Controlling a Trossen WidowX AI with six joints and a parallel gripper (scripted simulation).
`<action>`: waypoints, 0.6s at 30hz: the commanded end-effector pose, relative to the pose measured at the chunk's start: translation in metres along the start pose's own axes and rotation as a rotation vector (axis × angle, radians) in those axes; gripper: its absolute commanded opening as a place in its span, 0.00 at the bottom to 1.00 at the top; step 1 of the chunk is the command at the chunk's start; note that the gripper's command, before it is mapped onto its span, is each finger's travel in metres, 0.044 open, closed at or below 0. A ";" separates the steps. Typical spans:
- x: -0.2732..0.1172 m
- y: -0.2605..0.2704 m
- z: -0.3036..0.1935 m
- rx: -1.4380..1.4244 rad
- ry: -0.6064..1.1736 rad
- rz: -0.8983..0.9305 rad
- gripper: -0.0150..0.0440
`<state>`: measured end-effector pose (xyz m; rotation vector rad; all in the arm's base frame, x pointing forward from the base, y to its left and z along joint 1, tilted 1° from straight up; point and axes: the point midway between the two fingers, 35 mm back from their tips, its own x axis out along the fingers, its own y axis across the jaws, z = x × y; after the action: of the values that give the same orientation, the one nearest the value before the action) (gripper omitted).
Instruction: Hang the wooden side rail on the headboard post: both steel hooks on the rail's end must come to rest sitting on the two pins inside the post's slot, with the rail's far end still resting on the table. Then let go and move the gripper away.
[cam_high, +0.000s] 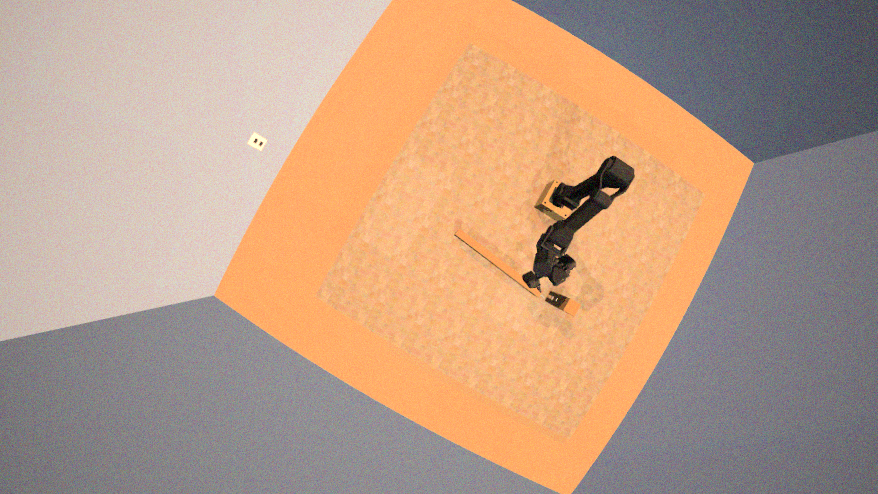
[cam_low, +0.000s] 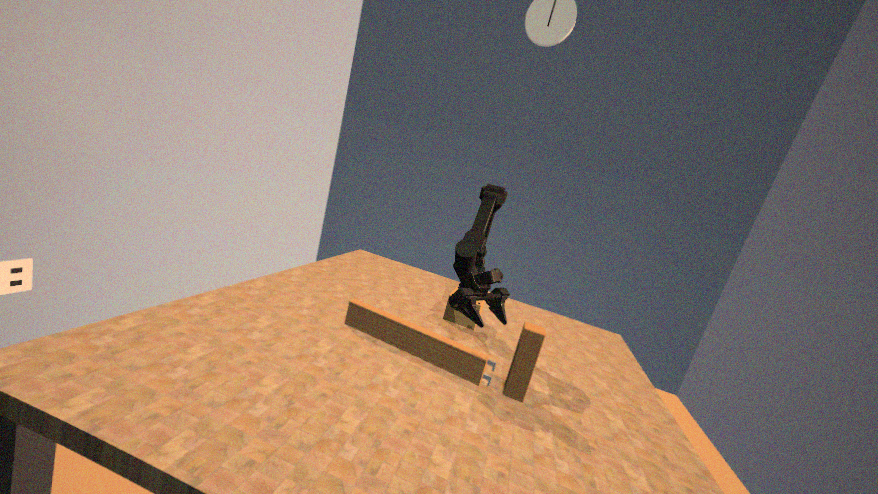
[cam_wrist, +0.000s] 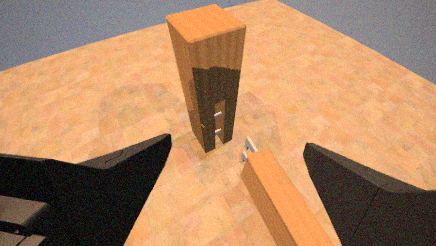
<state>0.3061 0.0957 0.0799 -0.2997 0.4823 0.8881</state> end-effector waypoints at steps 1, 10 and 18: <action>0.000 0.000 0.000 0.007 0.000 0.002 1.00; 0.010 -0.023 -0.001 0.559 0.167 -0.065 1.00; 0.013 -0.040 -0.002 1.064 0.311 -0.208 1.00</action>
<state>0.3385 0.0814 0.0714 0.3916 1.0518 0.3998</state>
